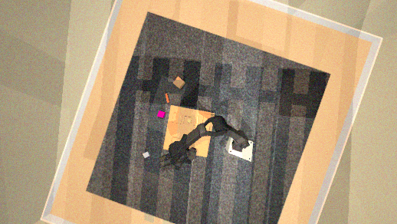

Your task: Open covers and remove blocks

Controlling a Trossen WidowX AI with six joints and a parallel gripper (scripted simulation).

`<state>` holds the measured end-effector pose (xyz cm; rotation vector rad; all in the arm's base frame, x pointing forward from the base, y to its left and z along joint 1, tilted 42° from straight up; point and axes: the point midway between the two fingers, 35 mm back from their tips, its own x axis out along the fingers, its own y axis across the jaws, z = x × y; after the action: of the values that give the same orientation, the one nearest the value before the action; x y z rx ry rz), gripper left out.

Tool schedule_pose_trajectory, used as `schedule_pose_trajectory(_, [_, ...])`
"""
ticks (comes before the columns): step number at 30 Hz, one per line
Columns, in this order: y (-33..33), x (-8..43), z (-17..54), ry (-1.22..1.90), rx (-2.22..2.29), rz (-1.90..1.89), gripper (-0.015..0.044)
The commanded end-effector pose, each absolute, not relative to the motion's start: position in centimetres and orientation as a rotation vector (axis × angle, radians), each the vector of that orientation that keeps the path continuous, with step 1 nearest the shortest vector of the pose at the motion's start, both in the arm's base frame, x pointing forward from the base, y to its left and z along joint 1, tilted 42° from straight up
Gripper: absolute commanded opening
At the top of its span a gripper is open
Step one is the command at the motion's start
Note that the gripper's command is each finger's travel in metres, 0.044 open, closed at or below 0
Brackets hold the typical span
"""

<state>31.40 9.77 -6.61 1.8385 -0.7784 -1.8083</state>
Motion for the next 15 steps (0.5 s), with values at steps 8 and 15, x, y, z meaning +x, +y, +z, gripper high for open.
schedule_pose_trajectory(8, [11.2,32.66,-8.32,-0.55,1.695,-1.818,0.0])
schedule_pose_trajectory(15, [11.2,32.66,-8.32,-0.55,1.695,-1.818,0.0])
